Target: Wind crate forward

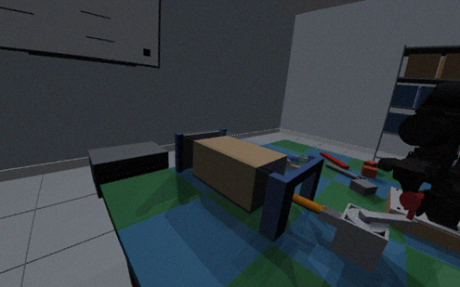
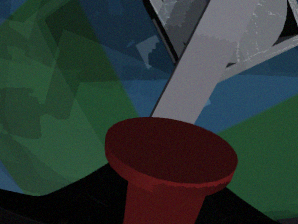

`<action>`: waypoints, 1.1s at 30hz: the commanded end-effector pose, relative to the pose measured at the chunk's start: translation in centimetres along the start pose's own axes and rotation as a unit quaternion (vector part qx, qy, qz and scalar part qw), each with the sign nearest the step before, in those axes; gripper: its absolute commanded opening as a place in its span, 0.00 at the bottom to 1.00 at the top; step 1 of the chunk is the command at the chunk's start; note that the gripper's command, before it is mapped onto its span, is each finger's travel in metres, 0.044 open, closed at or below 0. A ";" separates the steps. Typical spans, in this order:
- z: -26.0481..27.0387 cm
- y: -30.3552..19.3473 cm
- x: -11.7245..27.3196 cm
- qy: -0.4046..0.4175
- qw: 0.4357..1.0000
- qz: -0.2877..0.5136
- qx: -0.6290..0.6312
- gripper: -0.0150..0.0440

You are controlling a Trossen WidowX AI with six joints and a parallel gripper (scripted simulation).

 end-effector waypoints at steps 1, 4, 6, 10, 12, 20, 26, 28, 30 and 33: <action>-1.1 0.1 -0.2 -0.014 1.000 0.000 -0.005 0.25; -1.5 0.1 -0.2 -0.014 1.000 0.000 -0.005 0.25; -1.7 0.1 -0.2 -0.014 1.000 0.000 -0.005 0.25; -2.3 0.3 -0.2 -0.014 1.000 0.000 -0.005 0.25; -2.5 0.3 -0.2 -0.014 1.000 0.000 -0.005 0.25; -3.5 0.7 -0.1 -0.015 1.000 0.000 -0.005 0.25; -4.3 1.0 -0.1 -0.015 1.000 0.000 -0.005 0.25; -4.5 1.1 -0.1 -0.015 1.000 0.000 -0.005 0.25; -4.8 1.2 -0.1 -0.015 1.000 0.000 -0.005 0.25; -5.1 1.4 -0.1 -0.016 1.000 -0.001 -0.005 0.25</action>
Point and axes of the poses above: the point midway between the two fingers, 35 mm back from their tips, its own x axis back along the fingers, its own z axis across the jaws, y = z × x, the point moved 7 cm from there along x, back along the fingers, and after that the axes turned 15 degrees about -x, right-handed, at the moved point
